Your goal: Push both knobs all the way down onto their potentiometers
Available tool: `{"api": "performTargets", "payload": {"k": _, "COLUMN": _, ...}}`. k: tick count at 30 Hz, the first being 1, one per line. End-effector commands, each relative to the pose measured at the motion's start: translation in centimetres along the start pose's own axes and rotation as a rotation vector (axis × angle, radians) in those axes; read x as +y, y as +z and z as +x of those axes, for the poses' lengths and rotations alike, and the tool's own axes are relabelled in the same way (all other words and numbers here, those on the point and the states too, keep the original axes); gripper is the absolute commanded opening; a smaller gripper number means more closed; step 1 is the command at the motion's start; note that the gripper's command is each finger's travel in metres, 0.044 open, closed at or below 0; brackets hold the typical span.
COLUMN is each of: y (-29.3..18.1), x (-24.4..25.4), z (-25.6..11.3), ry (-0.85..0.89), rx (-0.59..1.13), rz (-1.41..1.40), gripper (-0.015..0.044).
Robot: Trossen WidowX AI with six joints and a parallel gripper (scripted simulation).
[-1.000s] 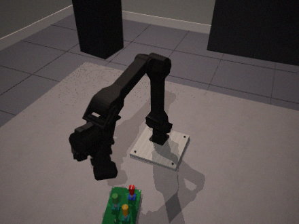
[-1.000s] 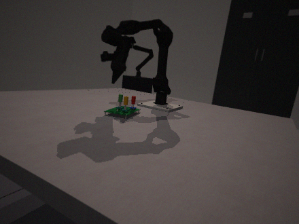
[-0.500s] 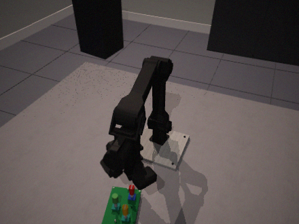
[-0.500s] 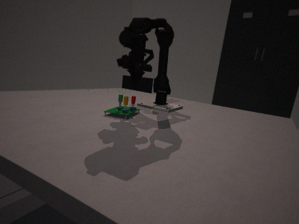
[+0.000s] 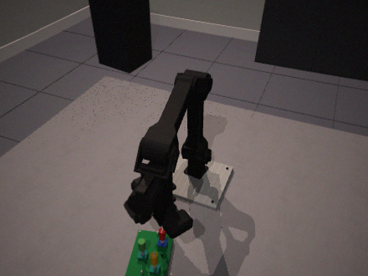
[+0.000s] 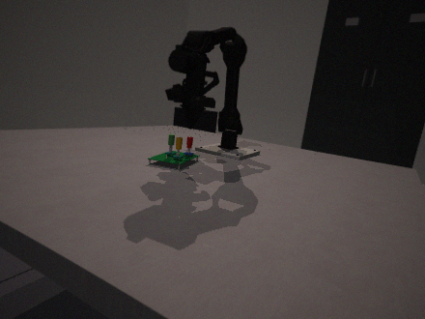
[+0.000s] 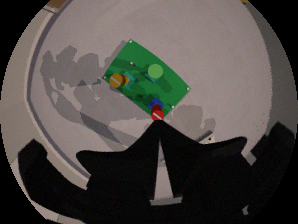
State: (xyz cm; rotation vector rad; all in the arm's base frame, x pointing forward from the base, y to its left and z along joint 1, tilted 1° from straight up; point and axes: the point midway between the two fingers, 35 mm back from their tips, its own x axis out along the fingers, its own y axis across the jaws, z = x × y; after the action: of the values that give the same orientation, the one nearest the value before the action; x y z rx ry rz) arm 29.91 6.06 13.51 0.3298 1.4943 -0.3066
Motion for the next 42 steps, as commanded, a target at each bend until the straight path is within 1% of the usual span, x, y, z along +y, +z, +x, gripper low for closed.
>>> {"api": "performTargets", "payload": {"k": 1, "y": -0.3, "x": -0.1, "z": 0.8, "ry": -0.004, "rx": 0.013, "rz": 0.005, "gripper": 0.0}}
{"api": "performTargets", "payload": {"k": 10, "y": -0.3, "x": -0.1, "z": 2.2, "ry": -0.004, "rx": 0.013, "rz": 0.005, "gripper": 0.0}}
{"api": "performTargets", "payload": {"k": 42, "y": -0.3, "x": -0.1, "z": 2.4, "ry": -0.004, "rx": 0.013, "rz": 0.005, "gripper": 0.0}}
